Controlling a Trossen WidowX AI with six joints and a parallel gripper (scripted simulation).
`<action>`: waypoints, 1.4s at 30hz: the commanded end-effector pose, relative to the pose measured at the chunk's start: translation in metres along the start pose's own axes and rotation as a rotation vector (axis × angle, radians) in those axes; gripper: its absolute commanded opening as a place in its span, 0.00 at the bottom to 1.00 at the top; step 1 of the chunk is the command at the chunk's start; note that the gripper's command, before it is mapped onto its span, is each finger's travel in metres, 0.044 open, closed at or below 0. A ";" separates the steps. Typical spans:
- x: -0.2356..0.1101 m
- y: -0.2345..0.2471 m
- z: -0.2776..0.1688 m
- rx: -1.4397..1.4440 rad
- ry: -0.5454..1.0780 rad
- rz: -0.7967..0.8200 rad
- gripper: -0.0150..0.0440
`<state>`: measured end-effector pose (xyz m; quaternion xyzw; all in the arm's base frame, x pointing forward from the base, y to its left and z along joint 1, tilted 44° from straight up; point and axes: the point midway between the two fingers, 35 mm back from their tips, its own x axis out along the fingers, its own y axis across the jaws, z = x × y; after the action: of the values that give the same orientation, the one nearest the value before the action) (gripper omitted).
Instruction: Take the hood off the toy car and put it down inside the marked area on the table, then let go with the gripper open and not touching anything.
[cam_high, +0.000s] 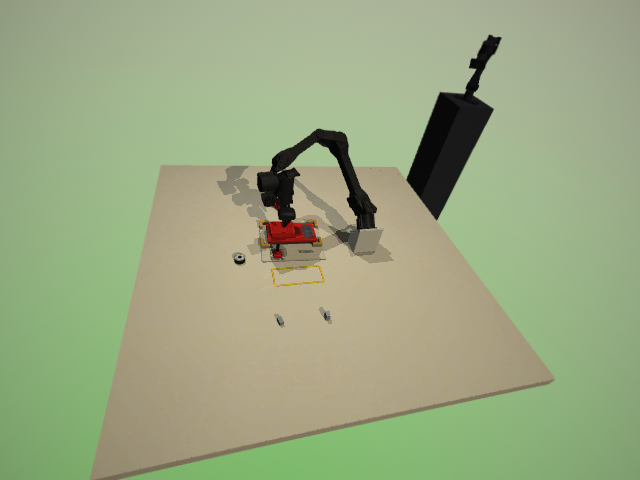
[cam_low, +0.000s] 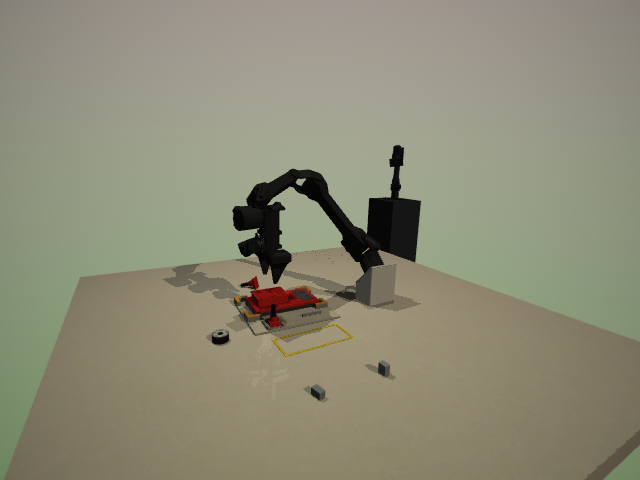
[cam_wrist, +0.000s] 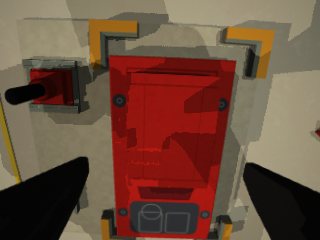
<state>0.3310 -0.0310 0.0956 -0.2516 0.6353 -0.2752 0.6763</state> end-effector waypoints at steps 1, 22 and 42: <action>0.002 -0.001 0.000 -0.002 -0.002 -0.006 1.00; 0.015 -0.002 0.000 -0.001 -0.002 -0.006 1.00; 0.027 -0.003 0.000 -0.001 -0.002 -0.007 1.00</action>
<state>0.3324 -0.0500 0.0791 -0.2515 0.6346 -0.2754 0.6769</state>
